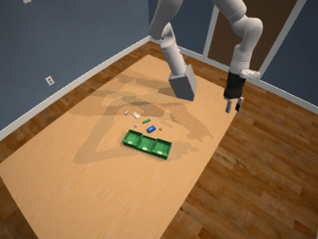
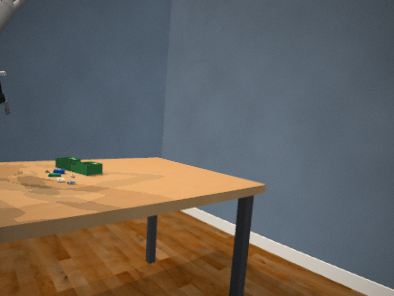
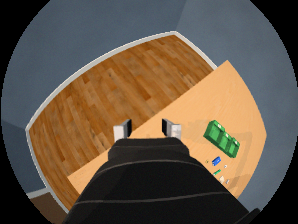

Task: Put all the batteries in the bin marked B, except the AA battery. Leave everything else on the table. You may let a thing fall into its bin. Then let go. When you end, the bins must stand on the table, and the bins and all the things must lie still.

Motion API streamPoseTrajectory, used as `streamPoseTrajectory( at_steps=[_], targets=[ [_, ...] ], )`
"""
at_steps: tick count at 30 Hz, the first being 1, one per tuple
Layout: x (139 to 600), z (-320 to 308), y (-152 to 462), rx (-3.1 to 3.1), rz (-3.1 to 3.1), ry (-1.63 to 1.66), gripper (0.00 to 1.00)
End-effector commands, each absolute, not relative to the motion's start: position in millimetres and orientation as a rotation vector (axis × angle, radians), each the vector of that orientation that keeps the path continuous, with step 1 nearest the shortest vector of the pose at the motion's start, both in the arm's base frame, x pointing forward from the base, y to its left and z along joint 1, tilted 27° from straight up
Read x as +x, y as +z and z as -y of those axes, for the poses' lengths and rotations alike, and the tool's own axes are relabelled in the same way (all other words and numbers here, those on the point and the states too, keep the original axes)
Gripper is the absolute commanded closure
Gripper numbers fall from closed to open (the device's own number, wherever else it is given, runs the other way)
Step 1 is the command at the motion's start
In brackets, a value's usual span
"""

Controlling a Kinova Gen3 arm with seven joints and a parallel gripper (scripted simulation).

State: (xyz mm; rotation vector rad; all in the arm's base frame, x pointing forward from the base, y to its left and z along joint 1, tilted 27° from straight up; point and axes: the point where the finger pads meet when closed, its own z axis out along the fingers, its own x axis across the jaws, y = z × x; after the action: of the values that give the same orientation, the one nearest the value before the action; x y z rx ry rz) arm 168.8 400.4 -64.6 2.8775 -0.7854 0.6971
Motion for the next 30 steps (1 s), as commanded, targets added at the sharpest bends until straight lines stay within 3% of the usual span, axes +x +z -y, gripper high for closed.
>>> streamPoseTrajectory(
  at_steps=[1,17,18,22,30],
  targets=[
    [169,-401,-64,2.880,0.786,0.697,0.00],
    [169,-401,-64,2.880,0.786,0.697,0.00],
    [170,-398,-71,2.880,0.786,0.697,0.69],
    [175,-386,-98,2.880,0.786,0.697,0.69],
    [200,-377,-81,2.835,1.009,0.719,0.69]
  ],
)
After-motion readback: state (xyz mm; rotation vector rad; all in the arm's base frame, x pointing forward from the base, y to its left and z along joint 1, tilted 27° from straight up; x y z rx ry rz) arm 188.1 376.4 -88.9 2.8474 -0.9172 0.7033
